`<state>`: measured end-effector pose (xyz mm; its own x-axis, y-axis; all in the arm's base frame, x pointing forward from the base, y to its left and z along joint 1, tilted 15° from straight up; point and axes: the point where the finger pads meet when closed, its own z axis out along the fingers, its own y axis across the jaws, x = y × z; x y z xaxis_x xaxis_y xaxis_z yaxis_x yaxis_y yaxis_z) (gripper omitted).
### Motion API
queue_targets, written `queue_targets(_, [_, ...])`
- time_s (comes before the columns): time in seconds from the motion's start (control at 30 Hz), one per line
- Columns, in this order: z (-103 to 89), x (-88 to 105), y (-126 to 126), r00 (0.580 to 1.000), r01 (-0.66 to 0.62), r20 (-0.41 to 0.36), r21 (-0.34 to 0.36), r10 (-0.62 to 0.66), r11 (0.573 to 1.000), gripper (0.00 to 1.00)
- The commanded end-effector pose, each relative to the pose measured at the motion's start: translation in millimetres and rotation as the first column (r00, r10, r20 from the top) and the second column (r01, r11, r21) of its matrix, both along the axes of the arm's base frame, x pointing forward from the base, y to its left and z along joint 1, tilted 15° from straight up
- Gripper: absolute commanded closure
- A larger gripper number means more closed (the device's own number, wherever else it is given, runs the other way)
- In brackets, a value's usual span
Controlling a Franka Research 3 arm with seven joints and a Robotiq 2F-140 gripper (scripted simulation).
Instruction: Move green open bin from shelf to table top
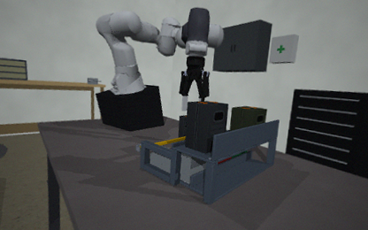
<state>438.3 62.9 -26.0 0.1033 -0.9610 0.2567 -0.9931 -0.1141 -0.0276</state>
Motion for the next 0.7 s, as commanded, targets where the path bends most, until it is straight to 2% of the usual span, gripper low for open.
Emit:
queue_targets(0.0, [-10.7, 0.7, -2.7, 1.0, -0.006, -0.002, 0.001, 0.006, 1.0, 0.43])
queue_targets(0.1, [-28.2, 1.8, -6.9, 1.0, -0.014, -0.004, 0.004, 0.014, 1.0, 0.43])
queue_targets(0.5, [-28.2, 1.8, -6.9, 1.0, -0.014, -0.004, 0.004, 0.014, 1.0, 0.43])
queue_targets(0.67, [-55.8, 3.8, -13.4, 1.0, -0.014, -0.004, 0.004, 0.014, 1.0, 0.43])
